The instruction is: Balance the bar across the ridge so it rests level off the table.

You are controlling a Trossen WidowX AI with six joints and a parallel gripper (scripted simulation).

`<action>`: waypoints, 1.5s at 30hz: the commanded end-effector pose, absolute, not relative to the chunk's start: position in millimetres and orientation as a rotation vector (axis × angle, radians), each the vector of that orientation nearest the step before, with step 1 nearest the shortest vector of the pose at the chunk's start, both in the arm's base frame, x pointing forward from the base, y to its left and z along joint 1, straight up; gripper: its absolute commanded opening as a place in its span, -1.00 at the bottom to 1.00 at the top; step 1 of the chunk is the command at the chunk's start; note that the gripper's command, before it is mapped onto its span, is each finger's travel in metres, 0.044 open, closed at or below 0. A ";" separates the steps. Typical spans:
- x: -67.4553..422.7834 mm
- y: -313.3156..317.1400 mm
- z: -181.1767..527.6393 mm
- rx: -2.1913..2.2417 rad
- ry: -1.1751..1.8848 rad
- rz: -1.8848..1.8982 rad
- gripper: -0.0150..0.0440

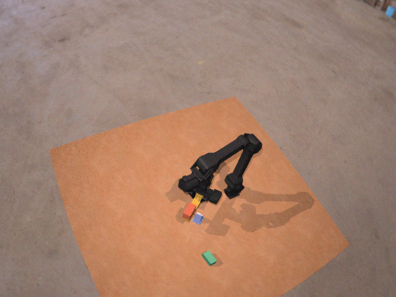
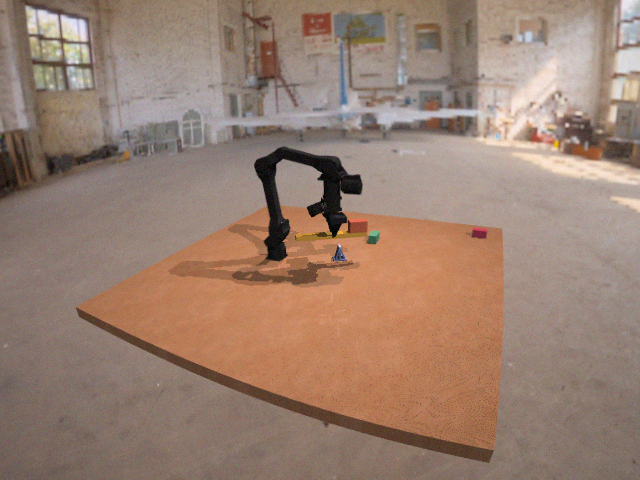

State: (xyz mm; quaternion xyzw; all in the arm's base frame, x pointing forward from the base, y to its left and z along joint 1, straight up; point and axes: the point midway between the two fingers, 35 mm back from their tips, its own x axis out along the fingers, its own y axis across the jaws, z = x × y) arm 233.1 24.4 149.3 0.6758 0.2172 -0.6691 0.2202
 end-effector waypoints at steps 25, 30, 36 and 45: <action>211.3 54.9 128.0 1.937 0.528 -1.900 -0.49; 211.3 54.9 119.7 1.937 0.528 -1.900 -0.49; 211.0 54.8 109.9 1.937 0.528 -1.900 -0.49; 210.9 55.0 107.8 1.937 0.528 -1.900 -0.49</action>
